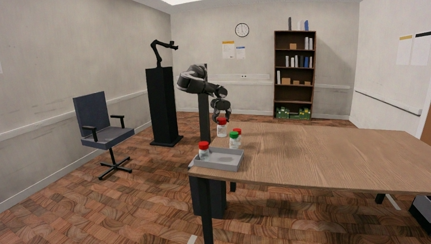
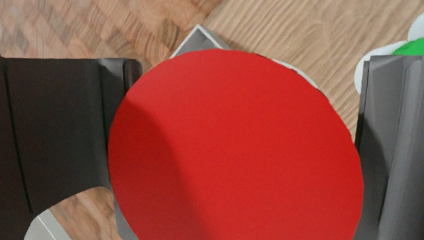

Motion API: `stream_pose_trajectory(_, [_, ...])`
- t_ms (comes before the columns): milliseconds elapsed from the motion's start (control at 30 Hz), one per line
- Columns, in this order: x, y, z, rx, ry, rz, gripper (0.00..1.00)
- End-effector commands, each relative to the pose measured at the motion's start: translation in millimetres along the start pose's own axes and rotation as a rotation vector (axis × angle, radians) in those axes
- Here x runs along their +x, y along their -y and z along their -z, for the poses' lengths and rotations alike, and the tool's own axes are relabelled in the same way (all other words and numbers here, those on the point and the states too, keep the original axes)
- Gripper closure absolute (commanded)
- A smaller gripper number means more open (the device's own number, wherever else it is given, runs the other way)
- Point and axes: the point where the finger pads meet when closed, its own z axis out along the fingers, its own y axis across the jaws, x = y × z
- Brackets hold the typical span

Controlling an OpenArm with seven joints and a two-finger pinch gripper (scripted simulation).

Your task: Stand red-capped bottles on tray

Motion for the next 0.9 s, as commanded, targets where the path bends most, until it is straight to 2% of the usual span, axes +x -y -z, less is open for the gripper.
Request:
stream_pose_trajectory(0, [-1.3,-0.9,1.6,-0.002,0.005,-0.047,1.0])
stream_pose_trajectory(400, [-1.2,-0.9,1.6,-0.003,0.002,-0.29,1.0])
stream_pose_trajectory(467, [-1.2,-0.9,1.6,-0.003,0.002,-0.29,1.0])
stream_pose_trajectory(867, [-1.1,-0.9,1.5,-0.004,-0.001,-0.533,1.0])
